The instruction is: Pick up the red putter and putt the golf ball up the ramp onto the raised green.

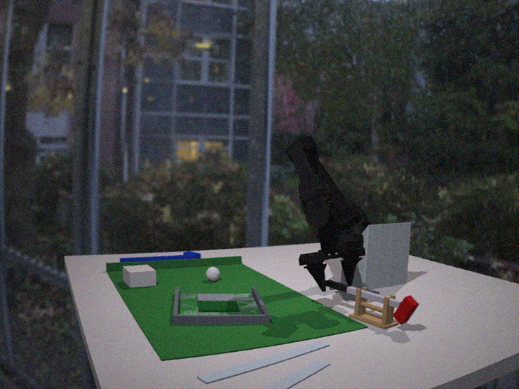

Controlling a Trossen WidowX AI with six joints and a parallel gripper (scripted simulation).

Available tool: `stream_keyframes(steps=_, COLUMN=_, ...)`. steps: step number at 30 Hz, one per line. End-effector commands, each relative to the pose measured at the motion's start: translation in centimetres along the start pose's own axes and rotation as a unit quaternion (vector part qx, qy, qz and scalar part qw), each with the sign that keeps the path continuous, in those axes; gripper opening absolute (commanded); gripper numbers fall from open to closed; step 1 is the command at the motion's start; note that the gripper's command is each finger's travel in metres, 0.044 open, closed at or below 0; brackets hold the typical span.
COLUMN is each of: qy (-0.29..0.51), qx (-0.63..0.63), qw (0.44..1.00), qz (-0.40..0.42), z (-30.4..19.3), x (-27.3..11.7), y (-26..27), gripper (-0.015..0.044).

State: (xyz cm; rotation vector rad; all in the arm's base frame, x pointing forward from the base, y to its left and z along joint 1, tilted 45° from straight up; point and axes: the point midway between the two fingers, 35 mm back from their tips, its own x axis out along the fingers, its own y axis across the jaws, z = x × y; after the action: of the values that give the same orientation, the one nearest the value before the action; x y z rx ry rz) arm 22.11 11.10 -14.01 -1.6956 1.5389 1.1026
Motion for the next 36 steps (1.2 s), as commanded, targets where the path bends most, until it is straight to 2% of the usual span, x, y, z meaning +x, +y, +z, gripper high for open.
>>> stream_keyframes(steps=1, qy=0.004, qx=-0.003, qw=1.0, qz=0.0, z=-0.2, x=0.5, y=0.0, gripper=0.044)
stream_keyframes(steps=19, qy=0.004, qx=-0.003, qw=1.0, qz=0.0, z=-0.8, x=2.5, y=0.0, gripper=0.044)
stream_keyframes(steps=35, qy=0.0, qx=0.001, qw=1.0, qz=-0.001, z=-0.6, x=2.2, y=-0.1, gripper=0.002)
stream_keyframes(steps=36, qy=0.0, qx=0.001, qw=1.0, qz=-0.001, z=-0.6, x=2.2, y=-0.1, gripper=0.0013)
